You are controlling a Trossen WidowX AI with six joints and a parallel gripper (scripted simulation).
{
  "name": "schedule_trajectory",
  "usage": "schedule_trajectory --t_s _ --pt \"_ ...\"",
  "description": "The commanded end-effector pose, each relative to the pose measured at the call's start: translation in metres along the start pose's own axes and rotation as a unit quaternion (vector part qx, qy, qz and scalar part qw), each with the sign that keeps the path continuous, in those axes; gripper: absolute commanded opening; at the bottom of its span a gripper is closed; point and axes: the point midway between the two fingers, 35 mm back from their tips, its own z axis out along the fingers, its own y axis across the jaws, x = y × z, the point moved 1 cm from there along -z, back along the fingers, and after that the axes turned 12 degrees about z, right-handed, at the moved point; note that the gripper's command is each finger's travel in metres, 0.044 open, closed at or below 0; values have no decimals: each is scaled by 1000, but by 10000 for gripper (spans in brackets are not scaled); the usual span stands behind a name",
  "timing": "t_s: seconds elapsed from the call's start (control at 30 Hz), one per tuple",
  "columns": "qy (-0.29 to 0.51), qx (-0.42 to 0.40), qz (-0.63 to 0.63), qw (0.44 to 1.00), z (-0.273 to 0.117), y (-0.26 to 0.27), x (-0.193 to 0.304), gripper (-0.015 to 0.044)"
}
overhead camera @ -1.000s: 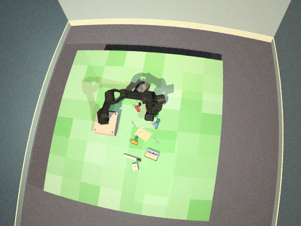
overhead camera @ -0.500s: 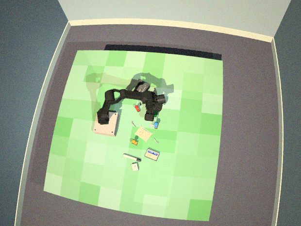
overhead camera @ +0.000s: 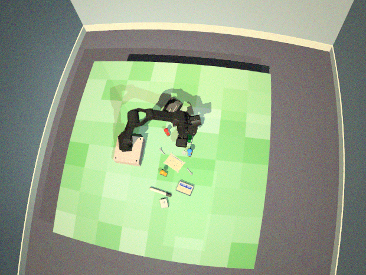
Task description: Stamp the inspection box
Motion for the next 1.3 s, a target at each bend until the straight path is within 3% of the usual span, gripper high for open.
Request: schedule_trajectory --t_s 0.0,1.27 --pt "3 -1 -1 1000 4 1 0 0" --pt "3 -1 -1 1000 -9 1 0 0"
